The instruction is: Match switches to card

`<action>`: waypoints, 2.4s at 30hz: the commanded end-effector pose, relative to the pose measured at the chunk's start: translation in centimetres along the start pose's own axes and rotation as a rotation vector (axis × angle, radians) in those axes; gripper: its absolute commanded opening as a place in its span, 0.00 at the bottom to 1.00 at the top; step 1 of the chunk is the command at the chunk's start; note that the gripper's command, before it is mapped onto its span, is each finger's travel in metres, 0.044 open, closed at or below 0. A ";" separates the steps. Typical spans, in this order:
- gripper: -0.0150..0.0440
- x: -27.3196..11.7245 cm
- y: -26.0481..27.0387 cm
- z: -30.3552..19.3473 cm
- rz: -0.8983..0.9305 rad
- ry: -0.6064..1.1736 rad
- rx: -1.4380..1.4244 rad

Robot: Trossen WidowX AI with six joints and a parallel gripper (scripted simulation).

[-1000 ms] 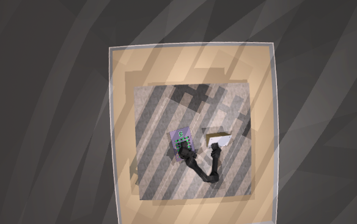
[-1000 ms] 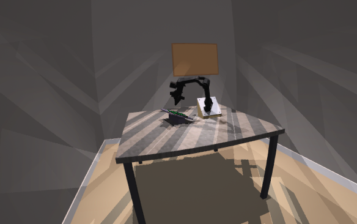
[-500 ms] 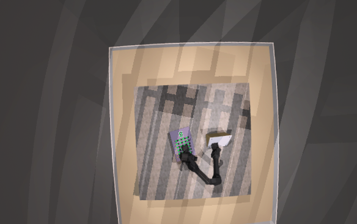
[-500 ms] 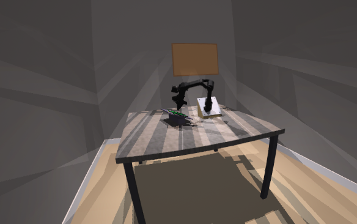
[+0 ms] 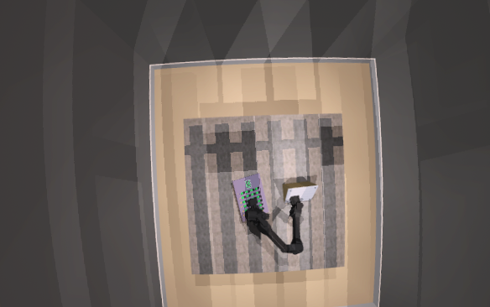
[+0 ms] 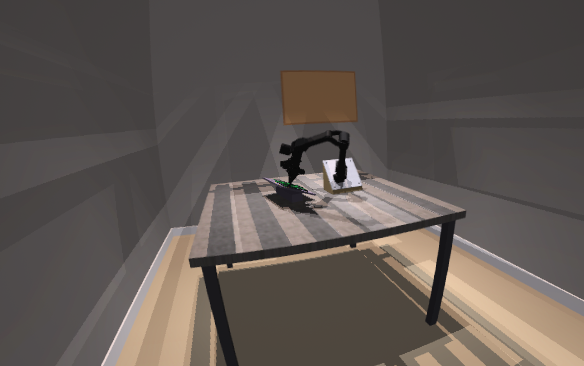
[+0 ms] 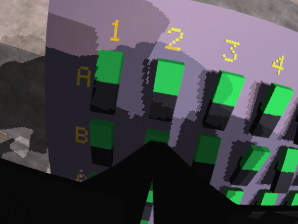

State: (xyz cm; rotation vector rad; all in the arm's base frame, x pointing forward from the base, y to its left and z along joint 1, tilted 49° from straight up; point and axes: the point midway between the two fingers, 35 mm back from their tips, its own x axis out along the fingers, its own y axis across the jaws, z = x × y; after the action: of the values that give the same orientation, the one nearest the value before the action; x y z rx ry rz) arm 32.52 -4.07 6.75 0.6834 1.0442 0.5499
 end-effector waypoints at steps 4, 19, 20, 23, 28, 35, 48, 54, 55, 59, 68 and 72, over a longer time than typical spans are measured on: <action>0.25 0.3 0.0 -0.1 0.003 0.001 0.004; 0.25 0.4 0.0 -0.1 0.003 0.001 0.004; 0.25 0.4 0.0 -0.1 0.003 0.001 0.004; 0.25 0.4 0.0 -0.1 0.003 0.001 0.004; 0.25 0.5 0.0 -0.1 0.003 0.001 0.004; 0.25 0.6 0.0 -0.1 0.003 0.001 0.004; 0.25 0.7 0.0 -0.1 0.003 0.001 0.004; 0.25 0.8 0.0 -0.1 0.003 0.001 0.004; 0.25 0.8 0.0 -0.1 0.003 0.001 0.004; 0.25 0.9 0.0 -0.1 0.003 0.001 0.004; 0.25 -3.1 -0.2 -0.1 -0.002 -0.012 0.004; 0.25 -5.5 -0.1 -0.3 0.001 -0.023 0.006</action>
State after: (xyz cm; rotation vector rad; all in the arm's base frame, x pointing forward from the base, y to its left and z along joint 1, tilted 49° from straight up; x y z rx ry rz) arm 30.65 -7.01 8.82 0.6963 1.0330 0.5367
